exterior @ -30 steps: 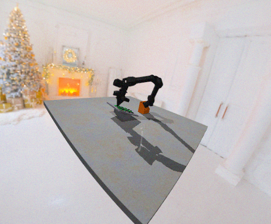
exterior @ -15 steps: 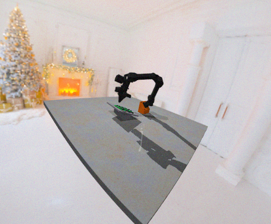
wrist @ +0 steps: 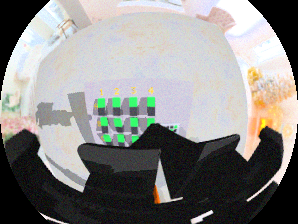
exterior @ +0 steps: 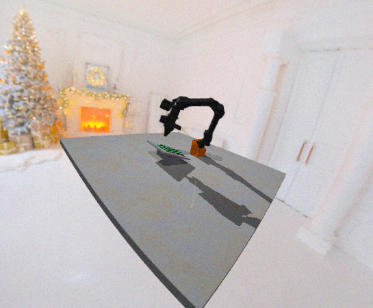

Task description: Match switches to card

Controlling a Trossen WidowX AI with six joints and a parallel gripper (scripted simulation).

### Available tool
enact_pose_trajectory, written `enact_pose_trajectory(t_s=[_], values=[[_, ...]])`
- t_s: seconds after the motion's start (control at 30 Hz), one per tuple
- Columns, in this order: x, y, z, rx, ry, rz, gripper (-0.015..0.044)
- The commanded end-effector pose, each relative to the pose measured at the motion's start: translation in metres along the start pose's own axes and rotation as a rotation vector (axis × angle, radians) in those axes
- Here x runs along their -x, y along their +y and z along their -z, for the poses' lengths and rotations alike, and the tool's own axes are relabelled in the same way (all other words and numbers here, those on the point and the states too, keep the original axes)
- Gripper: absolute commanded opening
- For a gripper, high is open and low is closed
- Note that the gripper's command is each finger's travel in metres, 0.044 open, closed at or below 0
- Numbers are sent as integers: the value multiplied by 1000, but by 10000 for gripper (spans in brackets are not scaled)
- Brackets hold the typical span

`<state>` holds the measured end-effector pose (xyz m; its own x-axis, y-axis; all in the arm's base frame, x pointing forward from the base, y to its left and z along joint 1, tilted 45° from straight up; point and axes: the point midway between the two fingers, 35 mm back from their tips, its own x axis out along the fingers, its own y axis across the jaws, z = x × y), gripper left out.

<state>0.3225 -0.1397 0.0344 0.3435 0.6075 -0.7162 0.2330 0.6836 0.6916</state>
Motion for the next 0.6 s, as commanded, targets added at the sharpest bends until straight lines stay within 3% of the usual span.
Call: enact_pose_trajectory(t_s=[0.0,0.1,0.57], values=[[-17,-2,2,12,-8,3,0],[-34,-1,3,12,-21,1,0],[-48,-1,3,13,-21,0,0]])
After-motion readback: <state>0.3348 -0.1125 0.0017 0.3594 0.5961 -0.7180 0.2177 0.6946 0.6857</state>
